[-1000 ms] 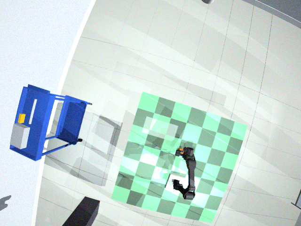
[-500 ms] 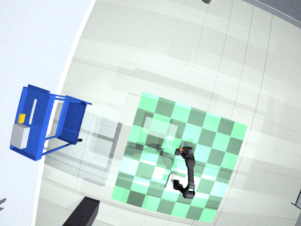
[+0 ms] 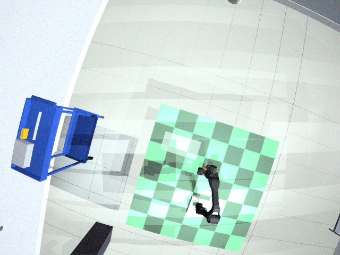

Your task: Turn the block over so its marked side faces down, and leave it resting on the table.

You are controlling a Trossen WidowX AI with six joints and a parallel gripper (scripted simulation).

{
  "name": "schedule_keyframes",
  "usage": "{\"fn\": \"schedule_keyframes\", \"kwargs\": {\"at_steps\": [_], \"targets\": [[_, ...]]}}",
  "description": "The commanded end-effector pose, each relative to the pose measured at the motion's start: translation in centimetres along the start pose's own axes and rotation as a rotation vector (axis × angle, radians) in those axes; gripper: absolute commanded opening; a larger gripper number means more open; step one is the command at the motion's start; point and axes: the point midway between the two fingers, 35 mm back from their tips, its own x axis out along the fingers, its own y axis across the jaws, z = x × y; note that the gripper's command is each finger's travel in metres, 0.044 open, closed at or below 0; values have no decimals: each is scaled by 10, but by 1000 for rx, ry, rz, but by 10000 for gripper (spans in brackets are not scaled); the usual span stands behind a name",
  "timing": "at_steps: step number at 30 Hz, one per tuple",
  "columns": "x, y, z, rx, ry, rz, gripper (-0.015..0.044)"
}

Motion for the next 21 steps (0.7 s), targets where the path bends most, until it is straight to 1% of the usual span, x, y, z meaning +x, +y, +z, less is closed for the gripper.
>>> {"fn": "schedule_keyframes", "kwargs": {"at_steps": [1,16,18,21], "targets": [[1,0,0,3,2,-1,242],[1,0,0,3,2,-1,142],[-4,0,0,3,2,-1,90],[-24,0,0,3,2,-1,11]]}}
